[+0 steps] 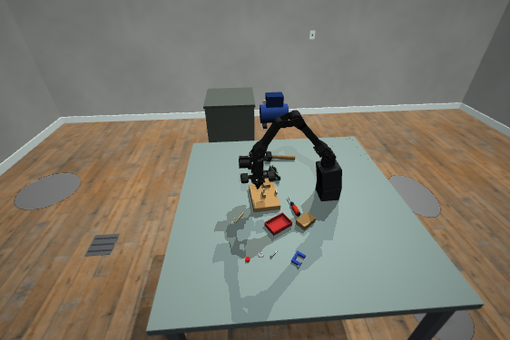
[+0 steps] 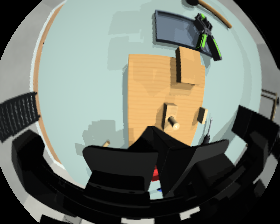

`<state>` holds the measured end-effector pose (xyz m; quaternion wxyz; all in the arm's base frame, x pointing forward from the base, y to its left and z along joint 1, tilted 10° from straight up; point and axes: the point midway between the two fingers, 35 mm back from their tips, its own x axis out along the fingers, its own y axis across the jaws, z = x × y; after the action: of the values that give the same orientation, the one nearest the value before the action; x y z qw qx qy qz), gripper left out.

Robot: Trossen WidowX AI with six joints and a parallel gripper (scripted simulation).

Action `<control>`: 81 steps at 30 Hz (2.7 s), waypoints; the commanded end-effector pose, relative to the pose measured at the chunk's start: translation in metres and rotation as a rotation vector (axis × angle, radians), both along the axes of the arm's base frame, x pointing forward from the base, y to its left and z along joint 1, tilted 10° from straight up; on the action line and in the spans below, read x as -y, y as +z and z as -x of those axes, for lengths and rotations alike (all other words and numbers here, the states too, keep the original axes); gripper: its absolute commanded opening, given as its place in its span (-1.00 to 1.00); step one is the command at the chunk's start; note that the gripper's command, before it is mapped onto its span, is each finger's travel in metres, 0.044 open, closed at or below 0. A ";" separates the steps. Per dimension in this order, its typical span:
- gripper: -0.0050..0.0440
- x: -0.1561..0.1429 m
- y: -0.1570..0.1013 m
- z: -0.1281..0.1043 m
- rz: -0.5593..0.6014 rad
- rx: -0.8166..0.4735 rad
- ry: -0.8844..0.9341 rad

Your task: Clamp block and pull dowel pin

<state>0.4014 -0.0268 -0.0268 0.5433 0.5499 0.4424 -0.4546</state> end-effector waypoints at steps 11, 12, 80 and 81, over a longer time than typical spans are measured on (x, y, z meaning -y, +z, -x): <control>-0.80 0.000 -0.025 -0.002 0.002 -0.018 -0.003; -0.80 0.000 -0.027 -0.003 0.002 -0.018 -0.003; -0.80 -0.002 -0.052 0.058 0.001 -0.006 -0.002; -0.80 -0.002 -0.052 0.058 0.001 -0.006 -0.002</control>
<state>0.3436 -0.0242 -0.0791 0.5413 0.5481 0.4439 -0.4577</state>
